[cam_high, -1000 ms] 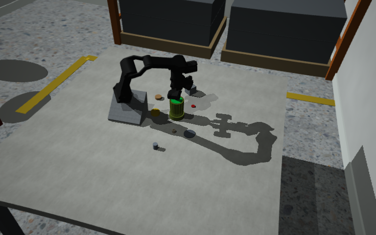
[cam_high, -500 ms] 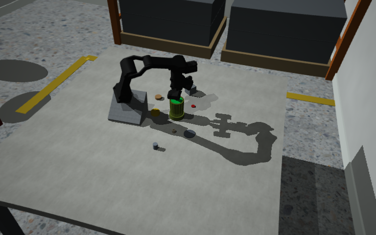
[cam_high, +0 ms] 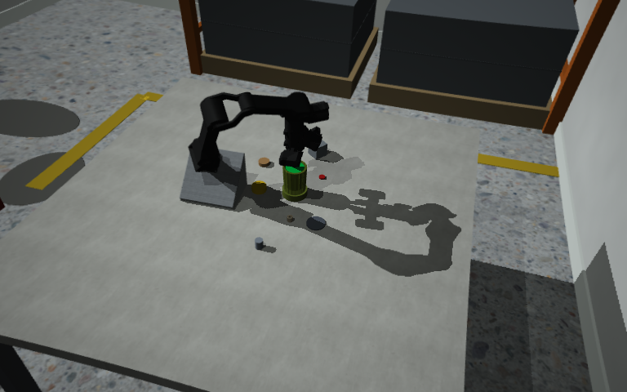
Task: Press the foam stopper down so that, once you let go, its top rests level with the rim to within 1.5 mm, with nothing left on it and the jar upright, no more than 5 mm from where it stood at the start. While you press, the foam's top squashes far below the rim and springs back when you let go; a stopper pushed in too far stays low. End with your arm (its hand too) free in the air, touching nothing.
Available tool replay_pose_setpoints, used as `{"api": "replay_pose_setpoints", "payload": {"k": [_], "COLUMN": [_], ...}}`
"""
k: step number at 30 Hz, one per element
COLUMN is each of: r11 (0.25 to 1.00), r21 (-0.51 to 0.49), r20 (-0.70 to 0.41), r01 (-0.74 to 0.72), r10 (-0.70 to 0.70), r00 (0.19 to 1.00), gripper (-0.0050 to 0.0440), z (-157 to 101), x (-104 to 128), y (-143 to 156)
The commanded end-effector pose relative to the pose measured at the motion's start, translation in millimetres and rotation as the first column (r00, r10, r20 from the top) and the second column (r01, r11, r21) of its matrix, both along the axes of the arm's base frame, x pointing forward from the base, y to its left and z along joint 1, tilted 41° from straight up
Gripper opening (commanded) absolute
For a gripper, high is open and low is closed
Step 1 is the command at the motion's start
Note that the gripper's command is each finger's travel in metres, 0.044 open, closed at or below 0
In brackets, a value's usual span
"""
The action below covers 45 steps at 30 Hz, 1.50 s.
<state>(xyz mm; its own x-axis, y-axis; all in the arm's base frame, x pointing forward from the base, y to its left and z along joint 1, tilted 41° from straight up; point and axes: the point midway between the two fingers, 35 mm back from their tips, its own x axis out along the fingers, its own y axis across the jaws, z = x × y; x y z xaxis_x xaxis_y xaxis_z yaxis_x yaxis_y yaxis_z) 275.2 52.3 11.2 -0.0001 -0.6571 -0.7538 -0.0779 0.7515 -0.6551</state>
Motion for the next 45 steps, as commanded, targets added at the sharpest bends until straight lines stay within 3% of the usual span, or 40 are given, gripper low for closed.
{"api": "replay_pose_setpoints", "payload": {"k": [1, 45], "r11": [1.0, 1.0], "r21": [-0.003, -0.003], "r20": [-0.007, -0.007], "r01": [-0.003, -0.003], "r10": [0.003, 0.003], "r00": [1.0, 1.0], "gripper": [0.0, 0.0], "z": [-0.3, -3.4], "x": [-1.2, -1.5], "y": [-1.7, -4.5]}}
